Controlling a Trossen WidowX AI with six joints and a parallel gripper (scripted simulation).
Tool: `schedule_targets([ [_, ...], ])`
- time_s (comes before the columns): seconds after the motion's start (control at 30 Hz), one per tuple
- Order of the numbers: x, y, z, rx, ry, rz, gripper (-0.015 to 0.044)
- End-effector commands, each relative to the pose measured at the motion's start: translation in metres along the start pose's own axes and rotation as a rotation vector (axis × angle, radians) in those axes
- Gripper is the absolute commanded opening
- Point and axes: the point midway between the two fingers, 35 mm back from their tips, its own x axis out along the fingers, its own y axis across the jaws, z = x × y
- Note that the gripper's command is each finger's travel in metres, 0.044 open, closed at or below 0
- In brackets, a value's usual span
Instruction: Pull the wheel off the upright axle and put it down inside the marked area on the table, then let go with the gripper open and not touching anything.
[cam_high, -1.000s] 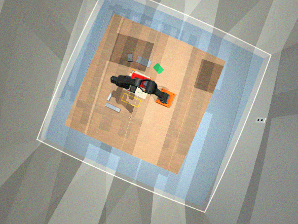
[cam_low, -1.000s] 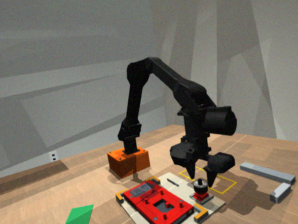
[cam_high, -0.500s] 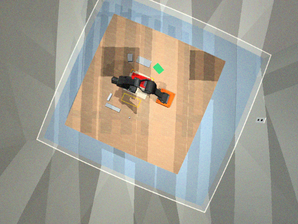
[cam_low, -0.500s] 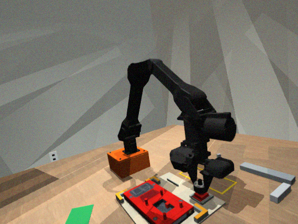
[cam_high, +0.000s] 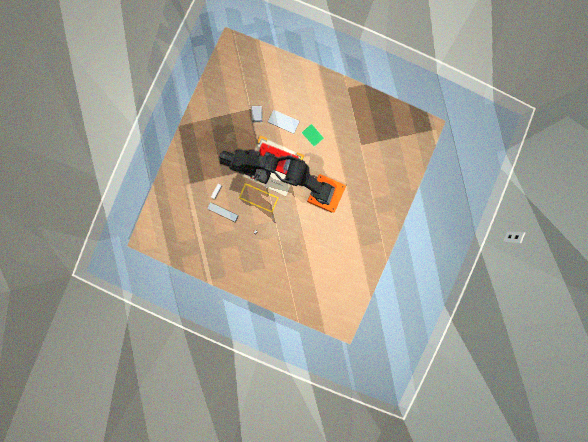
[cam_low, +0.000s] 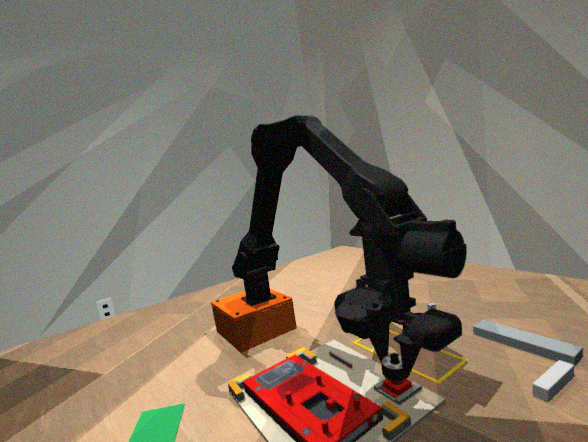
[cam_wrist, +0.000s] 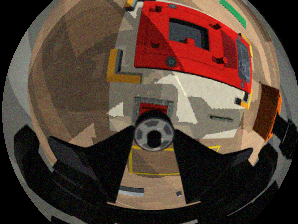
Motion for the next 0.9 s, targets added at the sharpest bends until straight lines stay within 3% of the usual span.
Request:
schedule_targets([
  [0.0, -0.0028, 0.0004, 0.0000, 0.000, 0.001, 0.003, 0.0000],
  [0.87, -0.0114, 0.0007, 0.0000, 0.001, 0.001, 0.004, 0.0000],
])
